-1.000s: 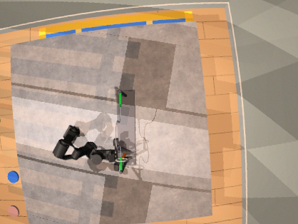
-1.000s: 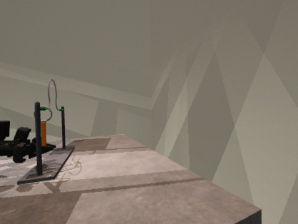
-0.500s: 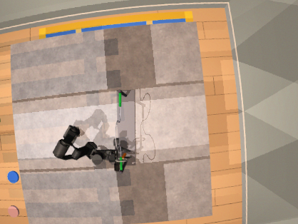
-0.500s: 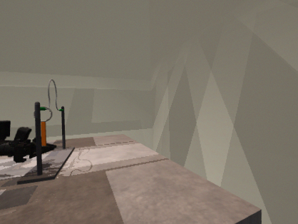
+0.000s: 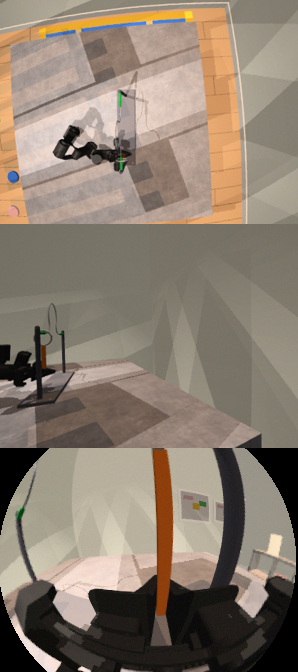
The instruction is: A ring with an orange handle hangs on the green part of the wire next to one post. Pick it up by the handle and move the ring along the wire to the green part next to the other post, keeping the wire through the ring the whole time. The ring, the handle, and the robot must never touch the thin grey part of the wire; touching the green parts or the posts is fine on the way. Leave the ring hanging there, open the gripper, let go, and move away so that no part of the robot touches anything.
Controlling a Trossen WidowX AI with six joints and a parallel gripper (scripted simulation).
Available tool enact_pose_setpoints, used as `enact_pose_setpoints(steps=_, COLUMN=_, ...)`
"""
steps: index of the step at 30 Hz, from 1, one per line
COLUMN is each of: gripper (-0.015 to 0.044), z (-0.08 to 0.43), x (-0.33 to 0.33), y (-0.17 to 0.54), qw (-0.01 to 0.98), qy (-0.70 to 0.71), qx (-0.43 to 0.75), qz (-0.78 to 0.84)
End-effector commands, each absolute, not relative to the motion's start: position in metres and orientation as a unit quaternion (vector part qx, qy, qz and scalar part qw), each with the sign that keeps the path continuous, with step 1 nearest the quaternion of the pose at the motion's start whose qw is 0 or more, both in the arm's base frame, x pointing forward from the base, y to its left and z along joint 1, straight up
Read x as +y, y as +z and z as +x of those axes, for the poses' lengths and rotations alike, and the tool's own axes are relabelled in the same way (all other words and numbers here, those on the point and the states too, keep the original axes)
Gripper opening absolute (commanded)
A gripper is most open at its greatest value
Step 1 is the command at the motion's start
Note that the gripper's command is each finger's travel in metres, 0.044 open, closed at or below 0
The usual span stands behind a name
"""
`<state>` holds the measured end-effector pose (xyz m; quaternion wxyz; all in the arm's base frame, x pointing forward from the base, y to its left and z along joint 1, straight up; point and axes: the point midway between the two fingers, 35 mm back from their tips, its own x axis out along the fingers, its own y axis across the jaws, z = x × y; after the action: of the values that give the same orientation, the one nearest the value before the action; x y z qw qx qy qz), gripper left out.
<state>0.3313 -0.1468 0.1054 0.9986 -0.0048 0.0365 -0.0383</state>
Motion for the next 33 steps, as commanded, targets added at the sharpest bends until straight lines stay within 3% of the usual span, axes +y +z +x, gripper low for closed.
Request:
enact_pose_setpoints(steps=1, gripper=-0.015, z=0.331, x=-0.147, y=0.105, qw=0.999, qy=-0.038, qx=0.037, qz=-0.005)
enact_pose_setpoints(steps=33, gripper=-0.015, z=0.331, x=-0.147, y=0.126, qw=0.999, qy=-0.04, qx=0.036, qz=-0.005)
